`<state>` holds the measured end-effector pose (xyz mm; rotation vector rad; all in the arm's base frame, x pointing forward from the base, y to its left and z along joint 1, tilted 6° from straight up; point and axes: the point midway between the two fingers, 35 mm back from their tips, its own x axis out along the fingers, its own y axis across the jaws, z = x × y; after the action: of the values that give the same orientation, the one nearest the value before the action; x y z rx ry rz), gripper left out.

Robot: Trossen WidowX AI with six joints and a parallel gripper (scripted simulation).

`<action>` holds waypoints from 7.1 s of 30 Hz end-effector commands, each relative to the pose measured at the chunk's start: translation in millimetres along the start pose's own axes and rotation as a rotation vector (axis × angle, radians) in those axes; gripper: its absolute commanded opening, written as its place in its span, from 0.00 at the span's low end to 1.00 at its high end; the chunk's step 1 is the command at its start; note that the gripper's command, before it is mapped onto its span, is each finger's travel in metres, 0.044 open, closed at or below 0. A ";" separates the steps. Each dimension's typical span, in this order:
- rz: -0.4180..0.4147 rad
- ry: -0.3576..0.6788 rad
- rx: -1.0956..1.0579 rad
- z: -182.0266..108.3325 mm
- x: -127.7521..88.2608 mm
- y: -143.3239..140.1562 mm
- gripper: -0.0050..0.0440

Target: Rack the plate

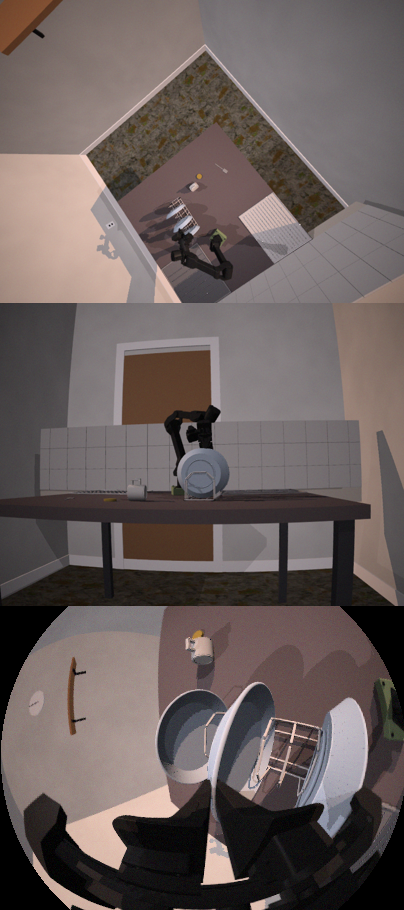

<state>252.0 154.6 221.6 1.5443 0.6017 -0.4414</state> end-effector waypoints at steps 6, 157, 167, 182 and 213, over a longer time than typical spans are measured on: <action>0.001 0.000 0.001 0.0 0.1 0.2 0.10; -0.098 -0.008 -0.007 83.0 -12.4 27.6 0.65; -0.099 -0.005 -0.005 96.3 -13.2 27.3 0.65; -0.096 -0.001 -0.004 113.4 -15.5 26.7 0.65; -0.067 0.005 -0.004 148.0 -24.9 24.4 0.65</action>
<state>261.7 8.0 245.5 1.5264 0.6610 -0.4959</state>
